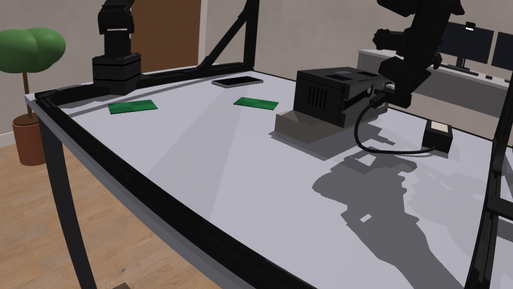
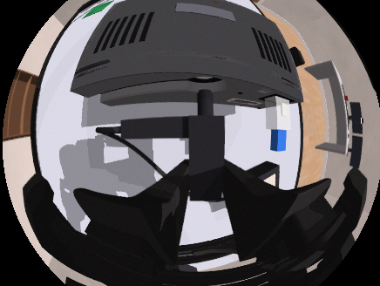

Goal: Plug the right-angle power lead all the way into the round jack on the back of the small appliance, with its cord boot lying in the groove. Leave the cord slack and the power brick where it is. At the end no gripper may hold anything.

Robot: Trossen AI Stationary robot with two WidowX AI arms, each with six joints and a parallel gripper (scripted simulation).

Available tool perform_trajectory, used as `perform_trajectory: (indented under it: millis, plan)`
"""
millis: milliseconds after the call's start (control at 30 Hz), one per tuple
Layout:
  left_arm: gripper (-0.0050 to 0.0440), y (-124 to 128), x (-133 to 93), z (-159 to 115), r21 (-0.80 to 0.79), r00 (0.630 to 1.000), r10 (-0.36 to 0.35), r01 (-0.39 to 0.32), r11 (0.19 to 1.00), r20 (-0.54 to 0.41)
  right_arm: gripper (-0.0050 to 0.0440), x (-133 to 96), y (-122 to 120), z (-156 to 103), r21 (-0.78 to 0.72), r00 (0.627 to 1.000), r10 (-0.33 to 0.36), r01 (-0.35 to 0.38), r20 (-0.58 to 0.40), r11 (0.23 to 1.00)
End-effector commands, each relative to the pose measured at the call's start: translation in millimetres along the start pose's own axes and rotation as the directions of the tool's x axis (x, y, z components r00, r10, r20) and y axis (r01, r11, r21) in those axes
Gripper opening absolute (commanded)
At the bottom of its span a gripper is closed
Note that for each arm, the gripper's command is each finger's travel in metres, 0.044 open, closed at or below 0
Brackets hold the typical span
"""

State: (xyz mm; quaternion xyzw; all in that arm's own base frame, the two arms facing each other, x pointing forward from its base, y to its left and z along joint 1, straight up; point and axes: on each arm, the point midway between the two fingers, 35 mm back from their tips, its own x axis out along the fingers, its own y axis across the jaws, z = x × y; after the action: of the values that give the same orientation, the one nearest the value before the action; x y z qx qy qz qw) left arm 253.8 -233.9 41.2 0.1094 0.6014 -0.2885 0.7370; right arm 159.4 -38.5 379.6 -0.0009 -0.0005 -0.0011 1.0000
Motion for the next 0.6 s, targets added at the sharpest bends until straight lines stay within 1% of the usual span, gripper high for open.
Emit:
perform_trajectory:
  millis: [0, 567]
  plan:
    - [0.0, -0.4, 0.7, 2.4, 0.002, 1.0, -0.003, 0.003, 1.0, 0.0, 0.04, -0.2, 0.8, 0.6, 0.003, 1.0, 0.002, -0.002, 0.0, 1.0]
    - [0.0, -0.3, 1.5, 5.3, 0.002, 1.0, -0.004, 0.004, 1.0, 0.0, 0.04, -0.2, 0.8, 0.6, 0.003, 1.0, 0.002, -0.002, 0.0, 1.0]
